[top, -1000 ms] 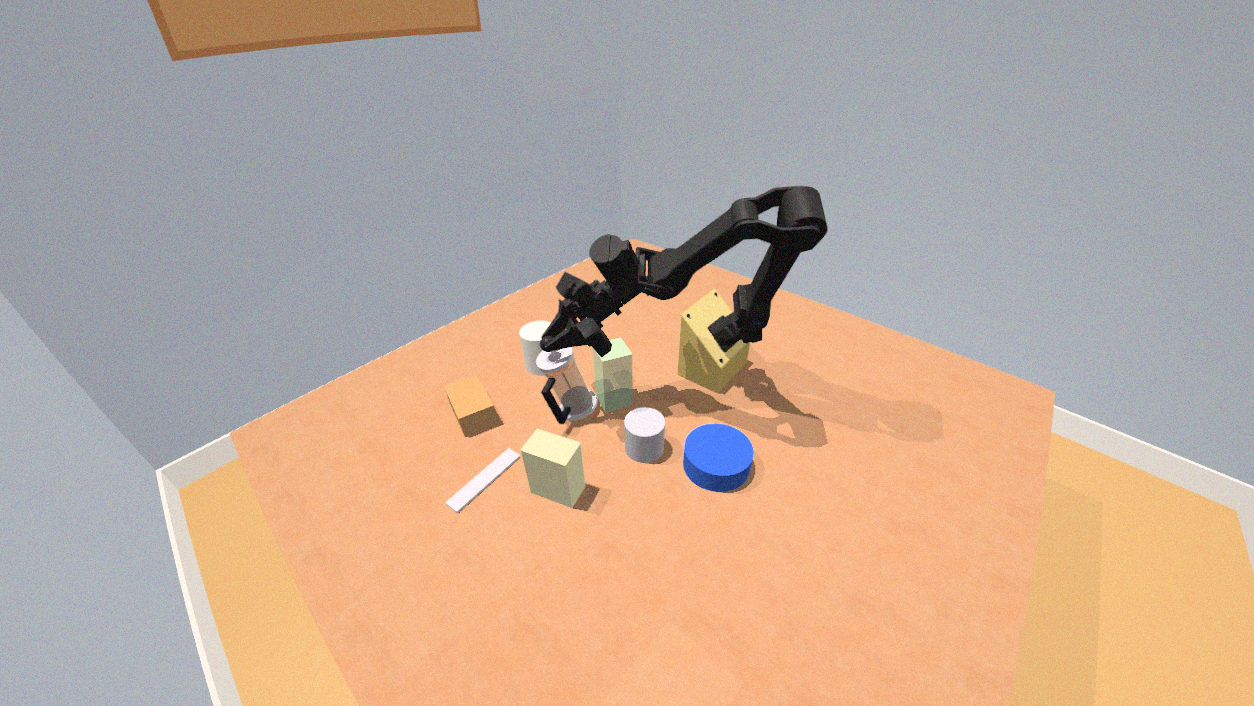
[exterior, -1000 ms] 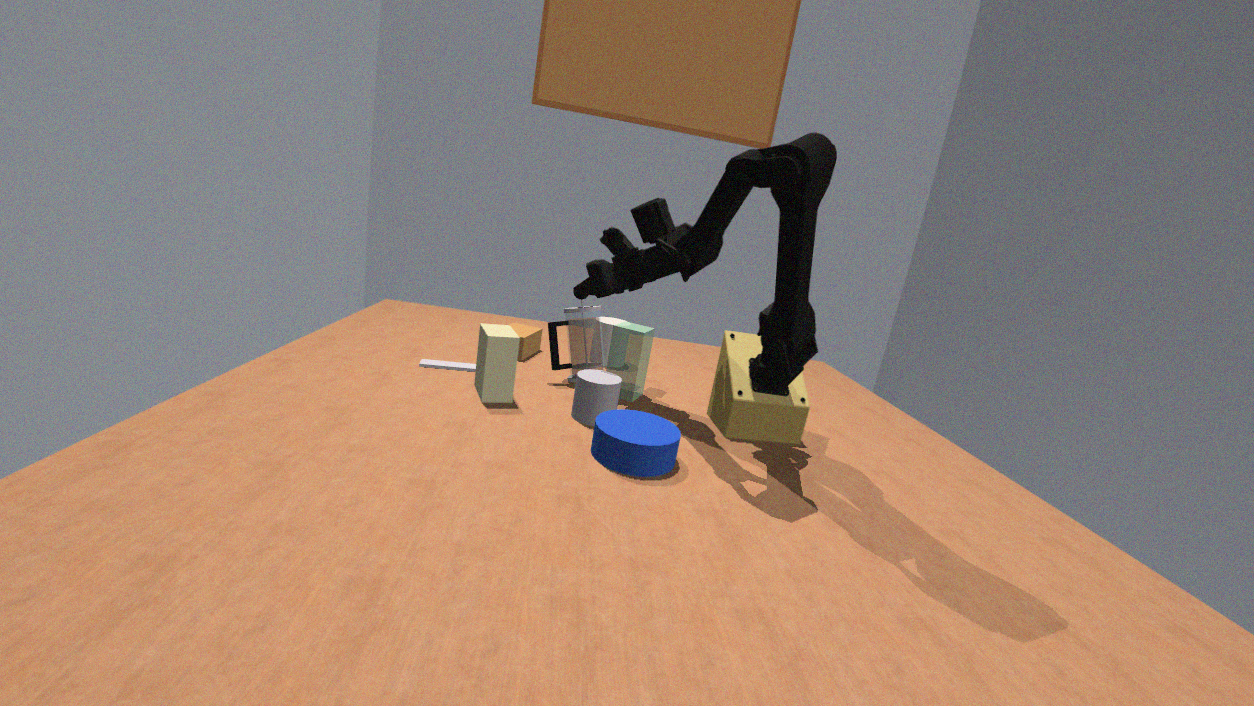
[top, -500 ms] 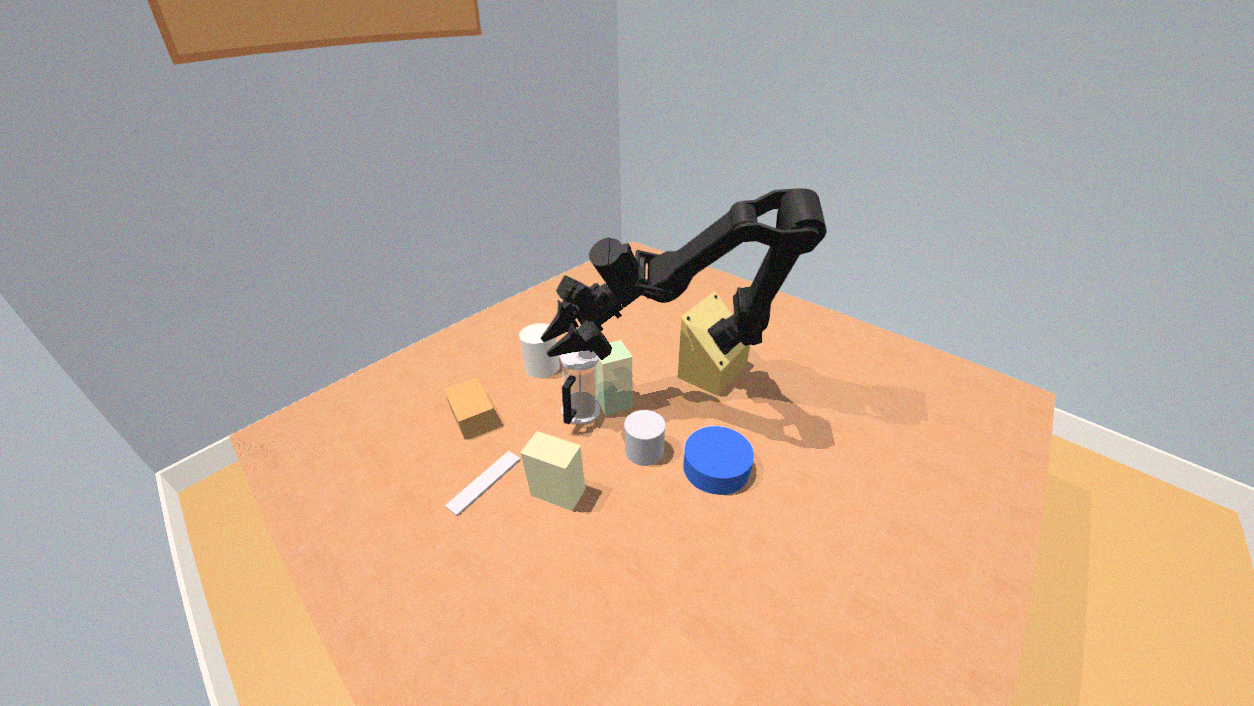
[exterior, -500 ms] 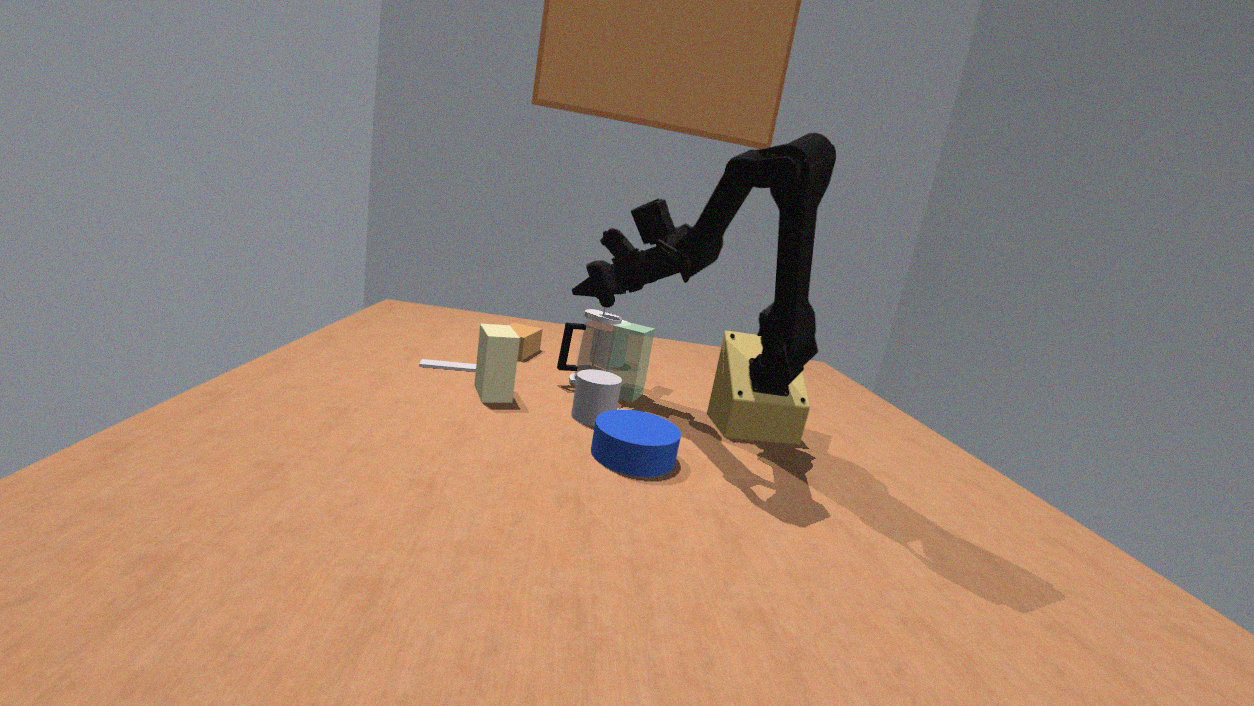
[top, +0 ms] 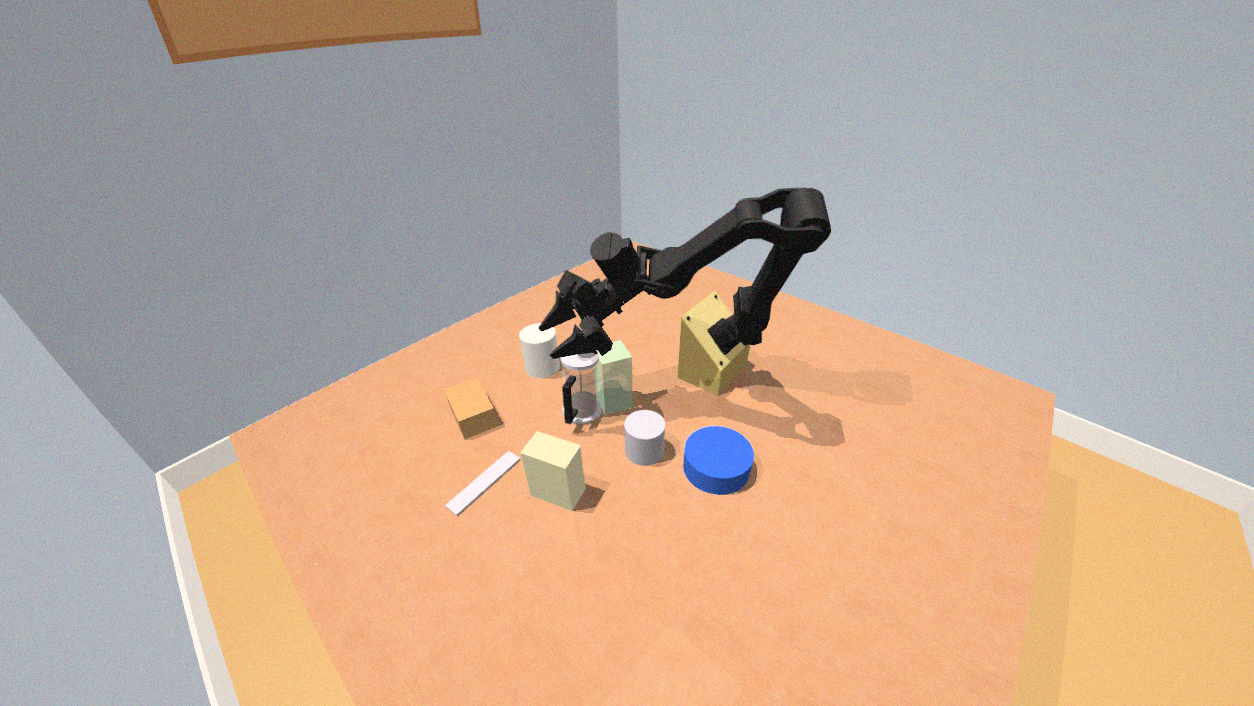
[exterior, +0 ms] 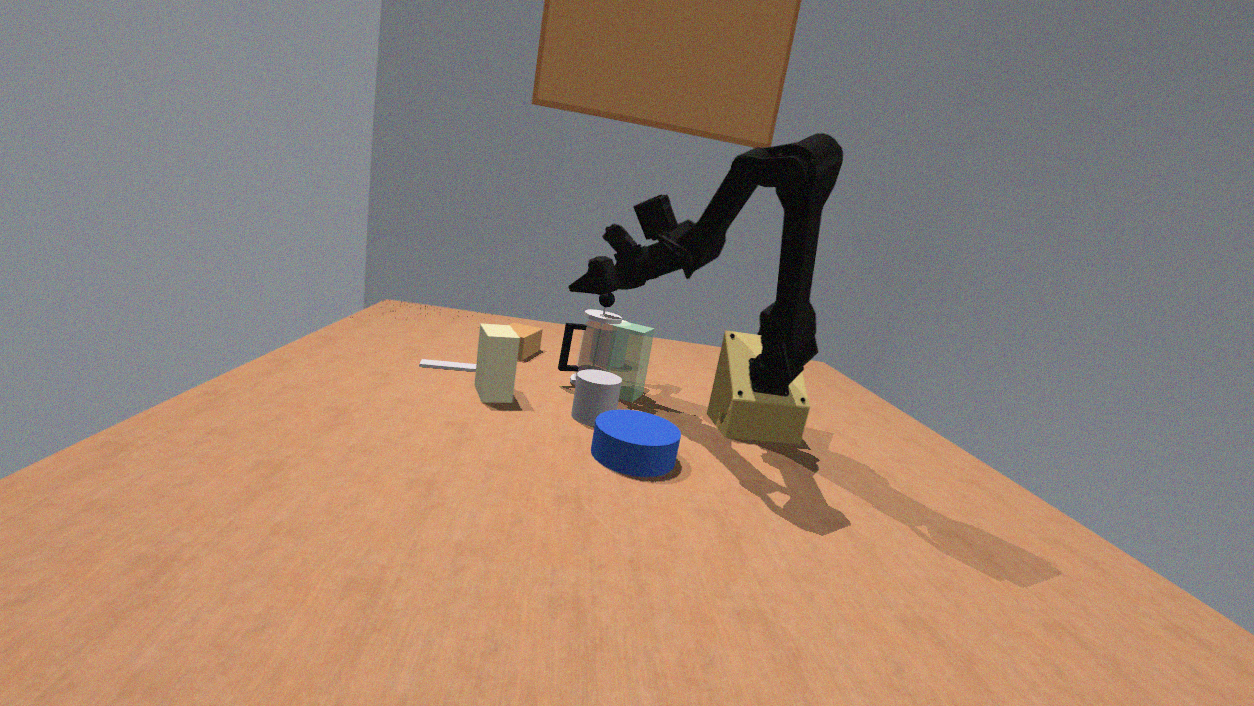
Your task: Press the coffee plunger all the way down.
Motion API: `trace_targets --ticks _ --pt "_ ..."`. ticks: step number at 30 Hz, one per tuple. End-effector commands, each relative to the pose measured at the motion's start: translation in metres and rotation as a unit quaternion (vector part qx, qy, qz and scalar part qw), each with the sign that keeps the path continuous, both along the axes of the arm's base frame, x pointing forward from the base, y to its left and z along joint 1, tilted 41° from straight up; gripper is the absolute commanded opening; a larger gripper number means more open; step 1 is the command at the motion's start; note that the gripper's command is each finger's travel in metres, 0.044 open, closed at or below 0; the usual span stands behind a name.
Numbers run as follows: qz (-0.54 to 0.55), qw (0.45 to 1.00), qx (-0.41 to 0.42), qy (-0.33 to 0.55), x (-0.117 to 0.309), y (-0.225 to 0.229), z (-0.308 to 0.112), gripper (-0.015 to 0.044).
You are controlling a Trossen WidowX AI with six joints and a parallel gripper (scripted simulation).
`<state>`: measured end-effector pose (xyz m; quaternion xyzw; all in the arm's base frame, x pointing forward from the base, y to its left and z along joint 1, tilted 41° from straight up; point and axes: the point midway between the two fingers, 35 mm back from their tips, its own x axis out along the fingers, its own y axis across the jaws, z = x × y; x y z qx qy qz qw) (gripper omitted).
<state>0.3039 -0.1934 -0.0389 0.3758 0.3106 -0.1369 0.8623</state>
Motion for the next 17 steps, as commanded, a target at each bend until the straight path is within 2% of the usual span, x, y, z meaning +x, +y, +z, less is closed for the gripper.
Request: trace_targets --ticks 1,8,17 --pt "0.001 1.000 -0.003 -0.001 -0.007 -0.010 0.018 0.0440" --pt "0.005 1.000 0.009 0.008 -0.045 -0.021 0.075 0.0440" --pt "0.005 1.000 0.009 0.008 -0.047 -0.021 0.075 0.0440"
